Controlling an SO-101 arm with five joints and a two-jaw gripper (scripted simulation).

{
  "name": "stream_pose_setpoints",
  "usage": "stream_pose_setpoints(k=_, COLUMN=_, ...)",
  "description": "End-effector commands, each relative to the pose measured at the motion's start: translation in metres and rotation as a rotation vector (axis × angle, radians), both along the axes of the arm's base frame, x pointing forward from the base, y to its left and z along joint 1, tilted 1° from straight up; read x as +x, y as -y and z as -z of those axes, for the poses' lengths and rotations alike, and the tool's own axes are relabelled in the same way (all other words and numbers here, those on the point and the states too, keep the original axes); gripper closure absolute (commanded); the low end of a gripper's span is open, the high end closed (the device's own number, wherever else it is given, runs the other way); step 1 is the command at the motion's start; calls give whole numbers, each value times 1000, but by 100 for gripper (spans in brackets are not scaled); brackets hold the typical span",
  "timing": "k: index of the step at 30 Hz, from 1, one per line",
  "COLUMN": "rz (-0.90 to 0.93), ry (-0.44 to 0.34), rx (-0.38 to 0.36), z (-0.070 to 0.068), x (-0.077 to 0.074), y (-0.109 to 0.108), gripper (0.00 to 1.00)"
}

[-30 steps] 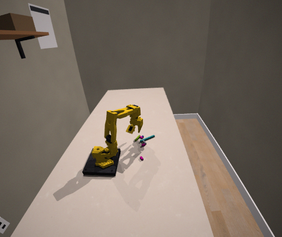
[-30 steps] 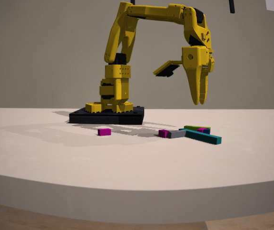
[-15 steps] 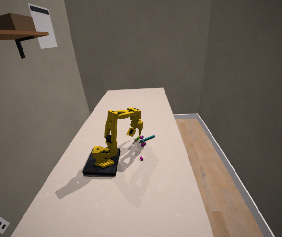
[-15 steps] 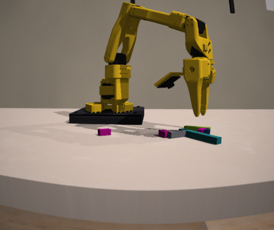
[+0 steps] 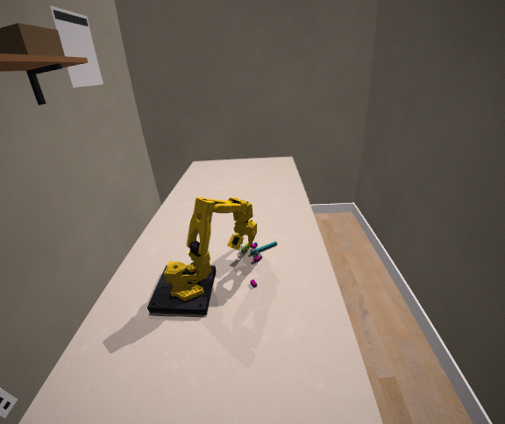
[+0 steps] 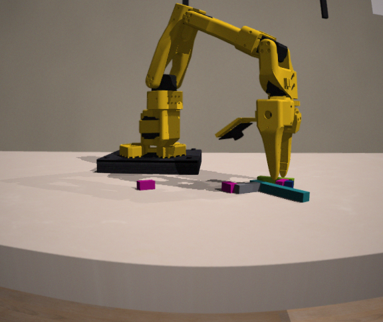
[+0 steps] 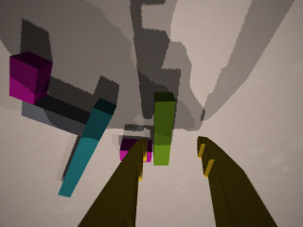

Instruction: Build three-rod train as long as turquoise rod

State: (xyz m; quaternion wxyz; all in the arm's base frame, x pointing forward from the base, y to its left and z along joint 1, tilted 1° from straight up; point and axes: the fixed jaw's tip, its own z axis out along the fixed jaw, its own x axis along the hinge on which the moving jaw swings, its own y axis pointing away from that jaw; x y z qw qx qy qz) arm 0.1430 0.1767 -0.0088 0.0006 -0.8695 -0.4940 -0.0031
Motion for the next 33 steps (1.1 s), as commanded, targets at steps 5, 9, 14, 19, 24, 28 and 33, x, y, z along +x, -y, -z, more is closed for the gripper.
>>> stream_pose_setpoints(k=5, rz=-17, ry=-16, rx=-19, z=9, x=-4, y=2, gripper=81)
stream_pose_setpoints(k=9, rz=-15, ry=-24, rx=-30, z=12, x=-6, y=6, gripper=81)
stream_pose_setpoints(k=14, rz=-15, ry=-24, rx=-30, z=12, x=-6, y=6, gripper=81)
stream_pose_setpoints(k=19, rz=-15, ry=-24, rx=-30, z=12, x=-6, y=6, gripper=81)
stream_pose_setpoints(k=24, rz=-15, ry=-24, rx=-30, z=12, x=-6, y=6, gripper=81)
stream_pose_setpoints(k=28, rz=-15, ry=-24, rx=-30, z=12, x=-6, y=6, gripper=81)
stream_pose_setpoints(k=33, rz=-15, ry=-24, rx=-30, z=12, x=-6, y=6, gripper=82)
